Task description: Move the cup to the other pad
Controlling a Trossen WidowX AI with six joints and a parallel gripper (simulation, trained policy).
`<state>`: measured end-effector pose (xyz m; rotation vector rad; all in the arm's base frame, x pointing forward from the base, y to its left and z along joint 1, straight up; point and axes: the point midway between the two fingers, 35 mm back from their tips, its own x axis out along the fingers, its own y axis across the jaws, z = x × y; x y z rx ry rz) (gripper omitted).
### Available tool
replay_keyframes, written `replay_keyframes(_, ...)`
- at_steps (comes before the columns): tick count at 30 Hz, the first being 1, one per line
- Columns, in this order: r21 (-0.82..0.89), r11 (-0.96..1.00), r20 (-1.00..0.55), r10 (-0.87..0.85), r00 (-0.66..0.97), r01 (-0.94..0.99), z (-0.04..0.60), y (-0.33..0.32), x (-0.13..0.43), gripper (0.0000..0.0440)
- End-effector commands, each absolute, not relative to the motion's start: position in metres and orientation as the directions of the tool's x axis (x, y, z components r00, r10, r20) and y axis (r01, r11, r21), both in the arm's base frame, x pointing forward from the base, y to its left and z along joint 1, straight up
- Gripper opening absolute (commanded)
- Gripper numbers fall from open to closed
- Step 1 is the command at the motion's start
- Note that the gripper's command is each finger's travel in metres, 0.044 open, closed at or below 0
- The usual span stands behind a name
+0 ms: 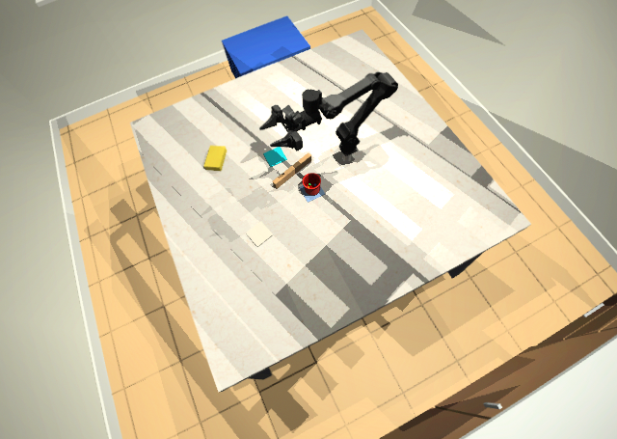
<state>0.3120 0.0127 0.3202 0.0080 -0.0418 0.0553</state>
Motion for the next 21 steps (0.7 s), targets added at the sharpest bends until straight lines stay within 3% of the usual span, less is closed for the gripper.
replay_keyframes(1,0.008,0.998,0.041,0.058,0.997,-0.058,0.321,0.013,0.312,0.0374)
replay_keyframes(14,0.05,0.995,-0.036,0.088,0.995,-0.086,0.32,0.023,0.307,0.0043)
replay_keyframes(18,0.084,0.992,-0.078,0.1,0.992,-0.093,0.319,0.027,0.307,0.0033)
replay_keyframes(21,0.116,0.988,-0.108,0.112,0.988,-0.099,0.32,0.031,0.306,0.0061)
